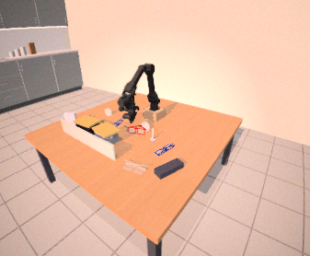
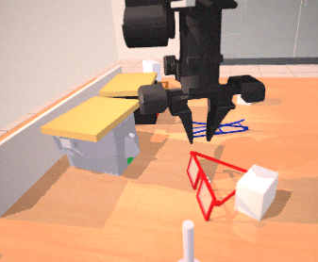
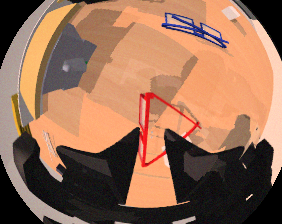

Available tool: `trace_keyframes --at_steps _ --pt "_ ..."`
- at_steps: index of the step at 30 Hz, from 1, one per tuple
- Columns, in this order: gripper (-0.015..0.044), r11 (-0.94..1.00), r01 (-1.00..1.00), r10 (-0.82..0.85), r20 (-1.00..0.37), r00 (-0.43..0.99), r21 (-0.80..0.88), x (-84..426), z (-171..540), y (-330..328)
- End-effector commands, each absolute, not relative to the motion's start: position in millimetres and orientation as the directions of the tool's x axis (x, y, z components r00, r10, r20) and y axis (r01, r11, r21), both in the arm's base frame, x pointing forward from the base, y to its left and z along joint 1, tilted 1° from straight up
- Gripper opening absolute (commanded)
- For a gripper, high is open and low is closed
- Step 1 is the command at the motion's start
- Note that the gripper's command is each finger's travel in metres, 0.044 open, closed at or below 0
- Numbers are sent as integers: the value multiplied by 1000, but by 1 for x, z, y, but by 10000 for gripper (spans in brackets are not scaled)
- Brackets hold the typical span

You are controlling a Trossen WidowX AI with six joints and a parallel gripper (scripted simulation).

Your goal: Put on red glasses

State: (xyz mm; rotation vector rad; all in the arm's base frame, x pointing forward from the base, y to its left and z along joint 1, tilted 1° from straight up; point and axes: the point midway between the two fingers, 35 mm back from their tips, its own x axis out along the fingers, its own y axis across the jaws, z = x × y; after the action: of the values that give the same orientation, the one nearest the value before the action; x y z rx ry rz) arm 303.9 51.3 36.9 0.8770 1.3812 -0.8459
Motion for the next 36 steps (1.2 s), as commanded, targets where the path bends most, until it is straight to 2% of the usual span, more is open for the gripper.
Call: trace_keyframes --at_steps 1,36 --pt "120 441 898 15 -1000 12 17 303 35 52" --pt "120 441 898 15 -1000 12 18 312 -17 56"
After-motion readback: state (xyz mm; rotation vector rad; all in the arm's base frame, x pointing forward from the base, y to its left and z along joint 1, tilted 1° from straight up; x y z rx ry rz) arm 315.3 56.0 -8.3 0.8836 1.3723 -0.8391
